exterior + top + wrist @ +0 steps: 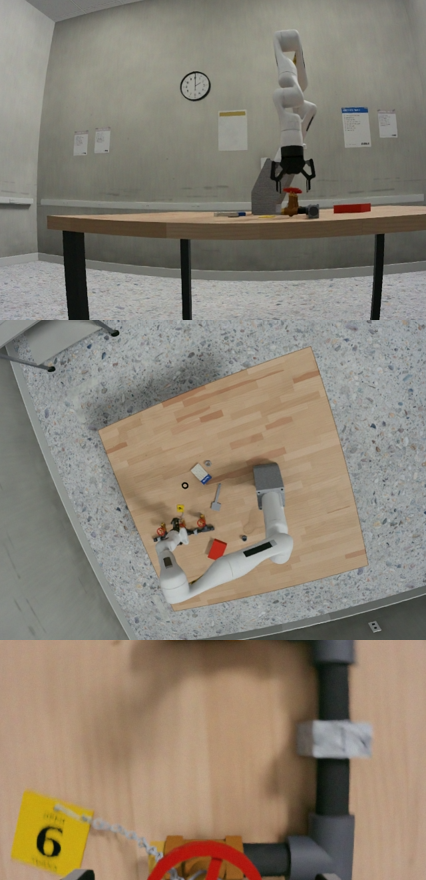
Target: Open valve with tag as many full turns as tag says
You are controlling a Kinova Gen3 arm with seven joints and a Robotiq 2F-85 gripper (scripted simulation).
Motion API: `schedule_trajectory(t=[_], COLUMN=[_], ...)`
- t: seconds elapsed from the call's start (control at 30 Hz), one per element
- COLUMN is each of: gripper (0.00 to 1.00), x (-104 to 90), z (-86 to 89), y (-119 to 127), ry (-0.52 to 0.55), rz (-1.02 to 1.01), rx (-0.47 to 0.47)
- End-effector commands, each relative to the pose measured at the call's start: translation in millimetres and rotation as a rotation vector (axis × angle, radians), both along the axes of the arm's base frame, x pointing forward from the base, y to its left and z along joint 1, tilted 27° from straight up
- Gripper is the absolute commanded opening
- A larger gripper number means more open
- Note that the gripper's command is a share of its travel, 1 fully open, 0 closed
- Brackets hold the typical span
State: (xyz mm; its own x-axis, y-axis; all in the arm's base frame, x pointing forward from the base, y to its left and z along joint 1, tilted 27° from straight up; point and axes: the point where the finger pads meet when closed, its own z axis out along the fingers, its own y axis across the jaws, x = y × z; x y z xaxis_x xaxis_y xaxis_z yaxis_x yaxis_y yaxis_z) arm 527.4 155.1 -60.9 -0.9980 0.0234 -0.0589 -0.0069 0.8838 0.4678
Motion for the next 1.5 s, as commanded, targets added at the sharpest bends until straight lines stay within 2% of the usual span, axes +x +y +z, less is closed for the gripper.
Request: schedule_trajectory(t=[0.0, 0.5, 0.57, 1.03, 1.47], gripper=[1.0, 1.0, 1.0, 1.0, 1.0], x=[0.4, 0.4, 0.4, 0.4, 0.4], z=[0.7, 0.7, 0.7, 0.7, 0.7], y=[-0.4, -0.4, -0.4, -0.4, -0.4], ry=[0.051, 0.392, 0.392, 0.579, 0.629], rz=[-0.102, -0.756, -0.756, -1.115, -1.211], rx=[-0.007, 0.041, 0.041, 0.068, 0.075])
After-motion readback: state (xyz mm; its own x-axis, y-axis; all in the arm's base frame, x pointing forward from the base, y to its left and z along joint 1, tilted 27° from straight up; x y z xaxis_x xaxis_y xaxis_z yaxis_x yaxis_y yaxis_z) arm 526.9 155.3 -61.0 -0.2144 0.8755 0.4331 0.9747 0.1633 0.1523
